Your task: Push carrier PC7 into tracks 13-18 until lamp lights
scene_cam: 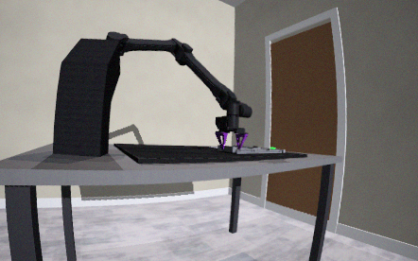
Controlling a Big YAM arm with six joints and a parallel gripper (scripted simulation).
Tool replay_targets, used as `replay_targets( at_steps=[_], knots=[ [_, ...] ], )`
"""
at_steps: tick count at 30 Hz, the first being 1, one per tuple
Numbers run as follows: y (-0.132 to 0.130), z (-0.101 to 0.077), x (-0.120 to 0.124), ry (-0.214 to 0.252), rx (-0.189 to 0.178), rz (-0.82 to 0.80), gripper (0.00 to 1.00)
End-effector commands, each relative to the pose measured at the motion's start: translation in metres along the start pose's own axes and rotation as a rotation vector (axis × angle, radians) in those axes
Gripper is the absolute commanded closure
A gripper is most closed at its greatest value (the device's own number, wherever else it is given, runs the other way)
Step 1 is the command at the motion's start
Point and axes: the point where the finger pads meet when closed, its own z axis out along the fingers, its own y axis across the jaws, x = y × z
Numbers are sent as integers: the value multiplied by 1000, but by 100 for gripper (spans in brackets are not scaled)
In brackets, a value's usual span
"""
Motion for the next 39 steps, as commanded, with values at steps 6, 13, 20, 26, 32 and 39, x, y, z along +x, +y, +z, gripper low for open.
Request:
replay_targets(
  at_steps=[6,13,20,26,32,39],
  knots=[
    [-12,-12,2,3,26,0,0],
    [-12,-12,2,3,26,0,0],
    [-11,-37,7,7,36,8,0],
    [-12,-49,6,5,42,3,0],
    [-5,-55,7,5,36,8,0],
    [-5,-55,7,5,36,8,0]
  ],
)
